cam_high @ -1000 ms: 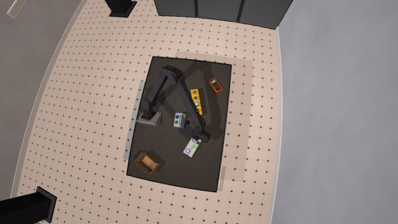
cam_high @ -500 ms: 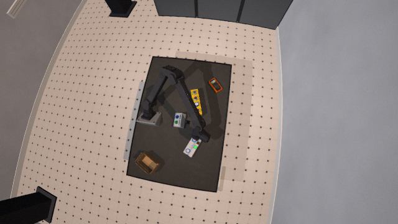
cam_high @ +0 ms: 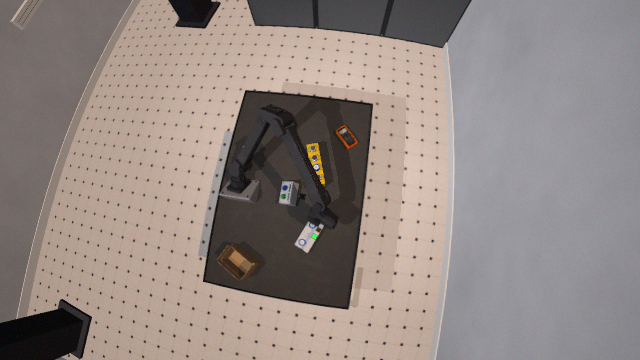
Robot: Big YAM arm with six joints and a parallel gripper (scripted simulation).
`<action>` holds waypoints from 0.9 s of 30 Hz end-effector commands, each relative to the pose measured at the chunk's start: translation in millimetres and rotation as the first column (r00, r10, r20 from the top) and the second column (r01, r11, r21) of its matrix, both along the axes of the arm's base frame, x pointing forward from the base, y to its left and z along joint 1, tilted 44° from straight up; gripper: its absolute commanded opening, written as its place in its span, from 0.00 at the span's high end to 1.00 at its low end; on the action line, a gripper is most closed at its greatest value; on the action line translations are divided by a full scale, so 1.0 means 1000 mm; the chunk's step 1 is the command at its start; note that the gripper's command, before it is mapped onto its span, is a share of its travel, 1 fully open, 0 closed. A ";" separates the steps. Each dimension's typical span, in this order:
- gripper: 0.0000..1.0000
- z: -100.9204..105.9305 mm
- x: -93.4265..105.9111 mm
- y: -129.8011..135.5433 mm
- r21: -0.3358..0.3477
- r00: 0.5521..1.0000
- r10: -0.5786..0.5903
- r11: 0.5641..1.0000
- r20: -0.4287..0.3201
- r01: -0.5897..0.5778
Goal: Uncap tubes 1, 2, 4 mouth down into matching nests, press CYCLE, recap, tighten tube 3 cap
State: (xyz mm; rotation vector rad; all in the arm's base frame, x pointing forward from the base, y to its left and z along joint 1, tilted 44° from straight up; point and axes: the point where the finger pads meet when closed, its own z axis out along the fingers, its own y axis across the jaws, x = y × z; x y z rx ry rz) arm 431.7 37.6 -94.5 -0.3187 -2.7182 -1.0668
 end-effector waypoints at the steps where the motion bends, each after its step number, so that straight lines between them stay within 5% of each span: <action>1: 0.53 -0.006 0.012 0.010 -0.003 1.000 0.018 1.000 0.014 -0.018; 17: 0.53 -0.005 0.014 0.010 -0.003 1.000 0.018 1.000 0.018 -0.018; 18: 1.00 -0.005 0.014 0.010 -0.003 1.000 0.018 1.000 0.018 -0.018; 27: 1.00 -0.005 0.014 0.010 -0.003 1.000 0.019 1.000 0.018 -0.019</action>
